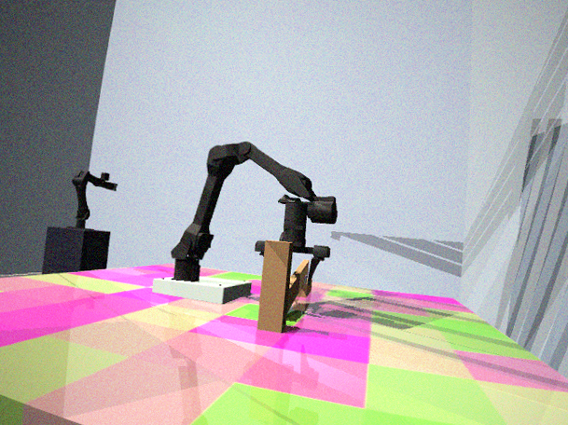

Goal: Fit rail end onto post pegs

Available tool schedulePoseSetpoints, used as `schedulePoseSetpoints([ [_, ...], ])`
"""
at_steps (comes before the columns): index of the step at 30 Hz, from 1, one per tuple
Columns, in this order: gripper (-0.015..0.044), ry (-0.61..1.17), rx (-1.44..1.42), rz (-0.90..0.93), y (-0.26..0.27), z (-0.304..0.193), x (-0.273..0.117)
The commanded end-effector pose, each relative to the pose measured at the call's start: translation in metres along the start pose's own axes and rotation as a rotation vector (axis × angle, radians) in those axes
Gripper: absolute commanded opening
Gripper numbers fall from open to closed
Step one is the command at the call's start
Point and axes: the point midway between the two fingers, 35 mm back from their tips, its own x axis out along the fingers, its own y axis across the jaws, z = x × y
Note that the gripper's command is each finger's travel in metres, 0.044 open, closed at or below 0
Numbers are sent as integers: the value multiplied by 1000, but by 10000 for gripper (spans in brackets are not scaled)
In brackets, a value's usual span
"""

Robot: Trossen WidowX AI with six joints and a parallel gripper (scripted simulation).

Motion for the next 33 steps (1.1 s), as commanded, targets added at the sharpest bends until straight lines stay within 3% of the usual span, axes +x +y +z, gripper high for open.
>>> schedulePoseSetpoints([
  [1, 440, -6, 7, 12, 1, 1, 11],
  [28, 440, -5, 6, 14, 4, 1, 53],
  [33, 309, -5, 6, 14, 4, 1, 53],
])
